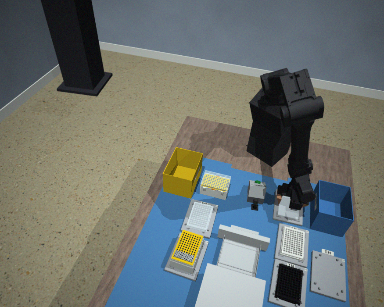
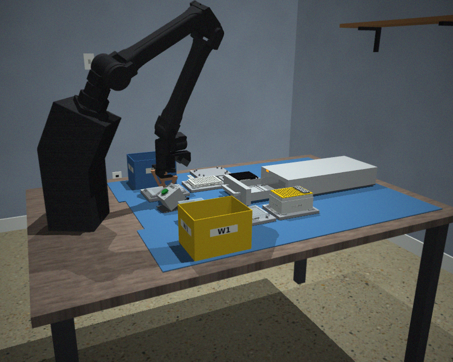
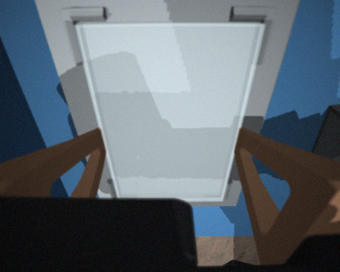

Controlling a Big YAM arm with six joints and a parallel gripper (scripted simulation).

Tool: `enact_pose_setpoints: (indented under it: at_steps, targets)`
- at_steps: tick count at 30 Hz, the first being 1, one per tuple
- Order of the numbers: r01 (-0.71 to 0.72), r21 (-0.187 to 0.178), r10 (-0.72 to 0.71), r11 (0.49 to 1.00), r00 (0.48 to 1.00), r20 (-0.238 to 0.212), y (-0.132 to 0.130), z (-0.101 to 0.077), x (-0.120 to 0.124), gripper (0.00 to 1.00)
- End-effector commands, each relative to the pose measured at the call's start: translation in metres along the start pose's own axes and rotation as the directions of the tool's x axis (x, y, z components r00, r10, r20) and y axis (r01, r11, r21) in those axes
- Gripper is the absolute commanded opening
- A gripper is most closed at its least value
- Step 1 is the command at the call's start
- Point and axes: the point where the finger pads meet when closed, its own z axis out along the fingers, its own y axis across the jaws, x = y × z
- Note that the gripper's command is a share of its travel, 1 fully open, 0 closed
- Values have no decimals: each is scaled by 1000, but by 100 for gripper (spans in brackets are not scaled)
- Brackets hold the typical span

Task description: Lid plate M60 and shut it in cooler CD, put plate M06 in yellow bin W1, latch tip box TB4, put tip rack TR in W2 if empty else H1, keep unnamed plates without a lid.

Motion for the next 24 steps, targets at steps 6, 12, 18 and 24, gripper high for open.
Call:
enact_pose_setpoints:
  at_steps: [6,12,18,24]
  targets:
    - [3,-3,-3,1000,1000,9,-1,5,-3,0]
    - [3,-3,-3,1000,1000,9,-1,5,-3,0]
    - [3,-3,-3,1000,1000,9,-1,5,-3,0]
    - [4,-9,-4,1000,1000,21,2,-6,-10,0]
